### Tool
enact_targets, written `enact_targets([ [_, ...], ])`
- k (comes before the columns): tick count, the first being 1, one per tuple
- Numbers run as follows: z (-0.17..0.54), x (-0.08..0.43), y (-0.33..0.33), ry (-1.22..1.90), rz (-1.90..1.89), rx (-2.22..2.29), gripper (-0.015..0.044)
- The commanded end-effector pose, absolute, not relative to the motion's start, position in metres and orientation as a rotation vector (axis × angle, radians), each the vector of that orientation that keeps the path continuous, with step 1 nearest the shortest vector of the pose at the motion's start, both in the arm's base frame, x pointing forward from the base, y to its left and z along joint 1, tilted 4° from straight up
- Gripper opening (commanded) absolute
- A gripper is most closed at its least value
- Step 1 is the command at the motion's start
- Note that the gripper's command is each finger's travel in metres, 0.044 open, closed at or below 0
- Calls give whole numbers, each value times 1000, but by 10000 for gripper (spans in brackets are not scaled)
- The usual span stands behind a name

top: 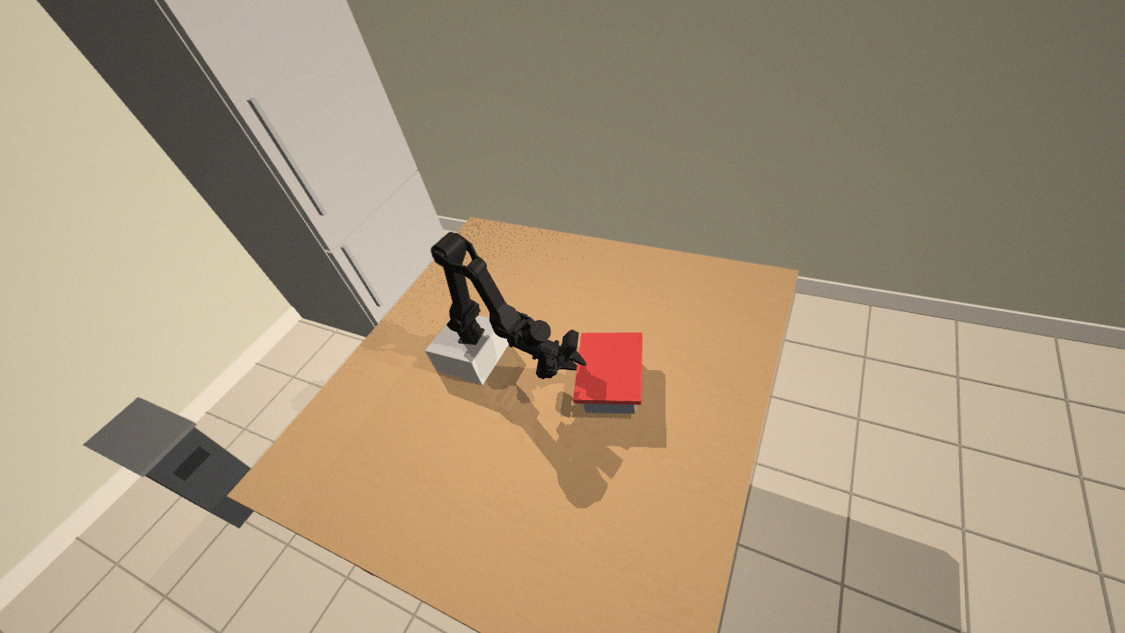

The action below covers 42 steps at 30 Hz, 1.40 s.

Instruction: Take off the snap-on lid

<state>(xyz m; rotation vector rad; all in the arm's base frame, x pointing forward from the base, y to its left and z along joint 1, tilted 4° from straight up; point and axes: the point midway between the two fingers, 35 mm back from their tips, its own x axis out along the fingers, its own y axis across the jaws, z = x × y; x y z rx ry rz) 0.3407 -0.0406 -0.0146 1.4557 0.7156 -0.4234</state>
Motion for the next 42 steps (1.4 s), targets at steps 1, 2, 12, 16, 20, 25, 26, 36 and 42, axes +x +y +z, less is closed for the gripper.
enact_targets([
  [1, -13, 341, -41, 715, -423, 1456, 0],
  [2, -13, 341, -41, 715, -423, 1456, 0],
  [12, -11, 340, -41, 715, -423, 1456, 0],
  [16, -10, 340, -41, 715, -423, 1456, 0],
  [20, -9, 340, -41, 715, -423, 1456, 0],
  [25, -8, 340, -41, 715, -423, 1455, 0],
  [26, -8, 340, -41, 715, -423, 1455, 0],
  [36, -6, 340, -41, 715, -423, 1455, 0],
  [42, -5, 340, -41, 715, -423, 1455, 0],
])
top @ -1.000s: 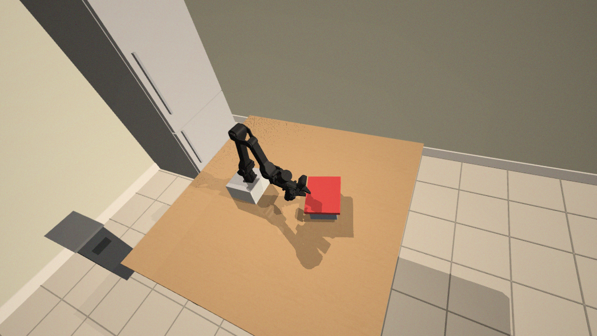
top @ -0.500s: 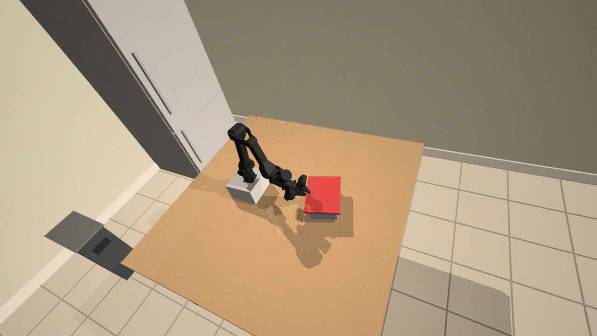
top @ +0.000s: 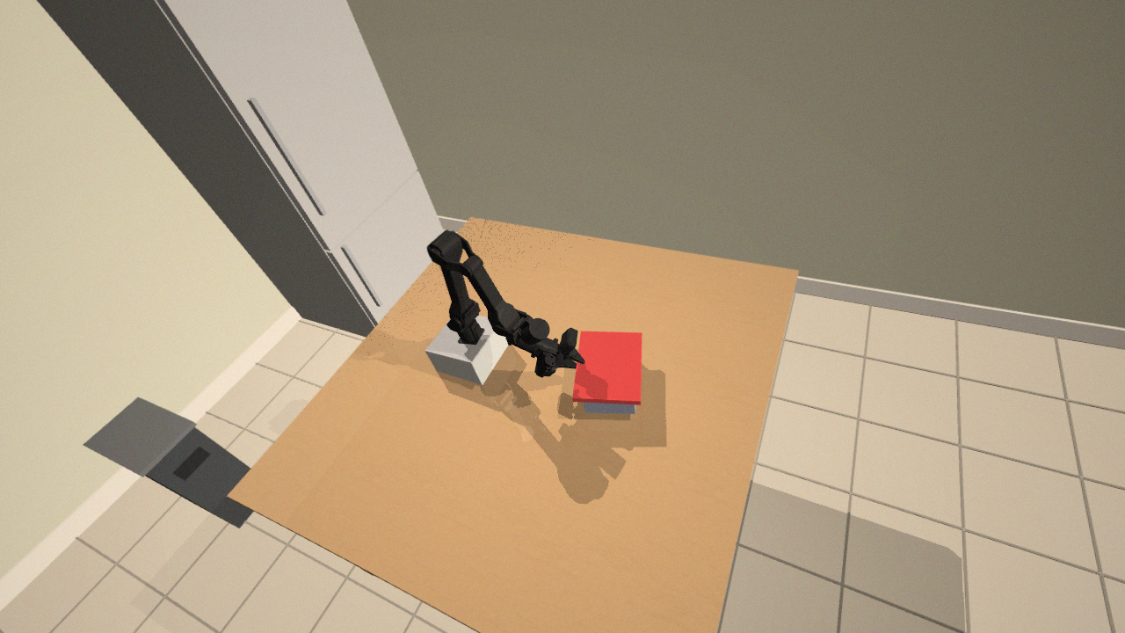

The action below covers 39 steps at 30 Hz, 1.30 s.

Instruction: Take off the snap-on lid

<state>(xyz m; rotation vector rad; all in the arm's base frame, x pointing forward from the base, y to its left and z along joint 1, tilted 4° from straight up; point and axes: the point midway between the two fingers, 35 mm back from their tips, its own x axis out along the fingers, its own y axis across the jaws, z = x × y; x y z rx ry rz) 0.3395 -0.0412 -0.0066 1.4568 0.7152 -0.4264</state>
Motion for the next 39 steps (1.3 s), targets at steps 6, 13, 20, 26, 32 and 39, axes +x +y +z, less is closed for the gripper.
enact_targets([
  [6, -4, 340, -41, 715, -423, 1455, 0],
  [13, -2, 340, -42, 715, -423, 1455, 0],
  [20, -1, 340, -42, 715, -423, 1455, 0],
  [26, 0, 340, -42, 714, -424, 1456, 0],
  [32, -1, 341, -42, 714, -424, 1456, 0],
  [39, -1, 341, -42, 714, -424, 1456, 0],
])
